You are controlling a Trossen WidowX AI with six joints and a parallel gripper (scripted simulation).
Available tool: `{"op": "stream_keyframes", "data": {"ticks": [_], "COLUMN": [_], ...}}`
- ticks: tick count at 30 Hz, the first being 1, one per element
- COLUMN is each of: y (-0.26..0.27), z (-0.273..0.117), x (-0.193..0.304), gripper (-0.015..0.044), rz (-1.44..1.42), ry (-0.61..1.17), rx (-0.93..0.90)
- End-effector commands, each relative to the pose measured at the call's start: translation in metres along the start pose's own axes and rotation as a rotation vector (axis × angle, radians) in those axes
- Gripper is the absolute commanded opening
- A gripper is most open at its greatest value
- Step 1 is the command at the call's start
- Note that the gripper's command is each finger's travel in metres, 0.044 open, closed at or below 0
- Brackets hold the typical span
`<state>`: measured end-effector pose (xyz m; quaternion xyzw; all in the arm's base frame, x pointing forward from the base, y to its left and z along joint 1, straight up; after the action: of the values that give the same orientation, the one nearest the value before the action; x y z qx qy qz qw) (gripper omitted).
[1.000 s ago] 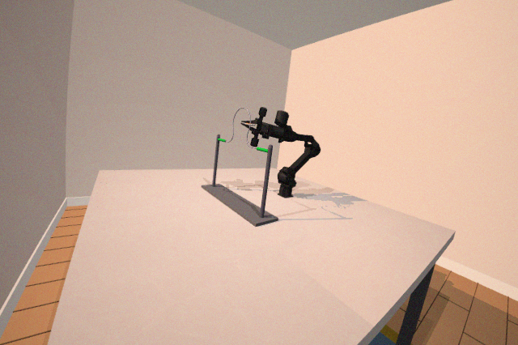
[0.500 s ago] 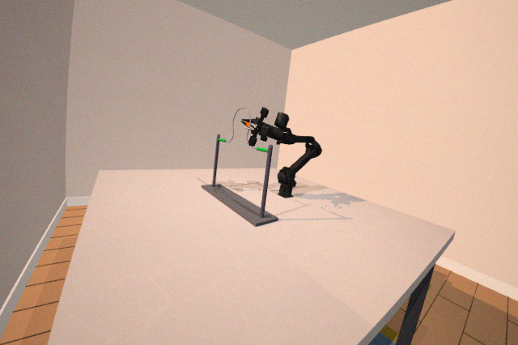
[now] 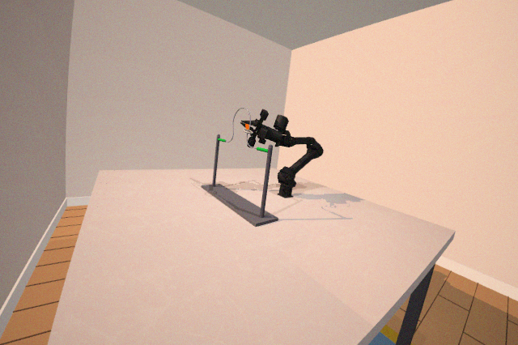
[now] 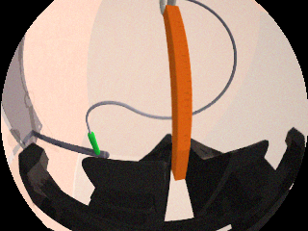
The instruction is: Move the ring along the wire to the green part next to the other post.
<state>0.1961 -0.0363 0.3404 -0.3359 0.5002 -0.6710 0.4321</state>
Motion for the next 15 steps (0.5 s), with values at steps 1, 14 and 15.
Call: {"op": "stream_keyframes", "data": {"ticks": [1, 14, 15], "y": [0.007, 0.033, 0.036], "z": [-0.001, -0.006, -0.007], "x": [0.001, 0.004, 0.004], "gripper": [-0.0150, -0.0150, -0.0150], "rz": [0.024, 0.194, 0.213], "ry": [0.002, 0.048, 0.053], "rx": [-0.009, -0.099, -0.109]}}
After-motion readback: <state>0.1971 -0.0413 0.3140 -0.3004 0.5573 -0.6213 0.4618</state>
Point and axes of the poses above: the point midway between the two fingers, 35 mm back from their tips, its own z axis out along the fingers, its own y axis across the jaws, x = y × z, the point moved 6 cm from there along -z, back along the fingers, and after that the axes turned 14 degrees about z, right-handed, at the moved point
